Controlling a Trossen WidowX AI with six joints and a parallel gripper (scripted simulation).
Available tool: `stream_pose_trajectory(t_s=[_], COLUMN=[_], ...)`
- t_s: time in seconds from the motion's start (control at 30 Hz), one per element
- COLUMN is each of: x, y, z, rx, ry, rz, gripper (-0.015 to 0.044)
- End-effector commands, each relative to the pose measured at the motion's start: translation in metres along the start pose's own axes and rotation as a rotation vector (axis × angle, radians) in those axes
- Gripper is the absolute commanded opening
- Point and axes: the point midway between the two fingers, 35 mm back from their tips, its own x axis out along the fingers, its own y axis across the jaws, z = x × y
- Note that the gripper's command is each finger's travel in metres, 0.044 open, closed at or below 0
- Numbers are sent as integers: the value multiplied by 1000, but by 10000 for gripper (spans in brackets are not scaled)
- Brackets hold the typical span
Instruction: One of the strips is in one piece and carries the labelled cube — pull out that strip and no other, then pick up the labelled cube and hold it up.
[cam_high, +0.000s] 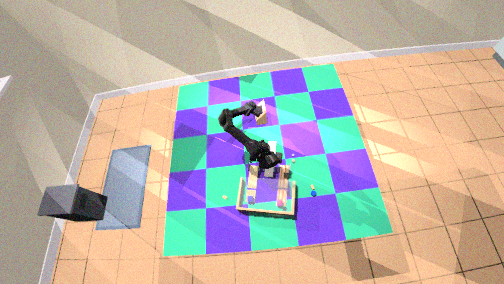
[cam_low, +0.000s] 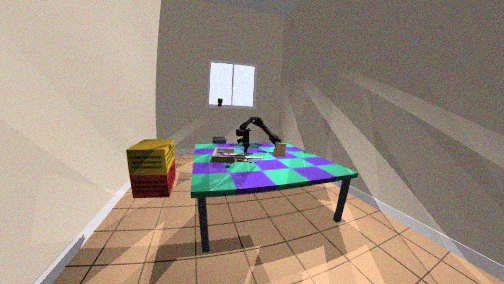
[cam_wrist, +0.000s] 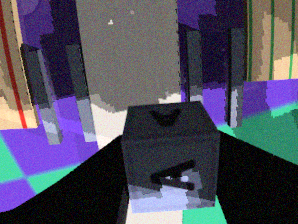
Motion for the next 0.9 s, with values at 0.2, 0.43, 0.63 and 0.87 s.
stream_pose_trajectory(t_s=[0.2,0.43,0.63,0.87], x=[-1,0,-15,-36], y=[-7,-14,-14,-14], z=[-34,-58,-60,-60], rx=[2,1,0,0], ry=[6,7,7,7], rz=[5,4,6,5], gripper=[0,0,0,0])
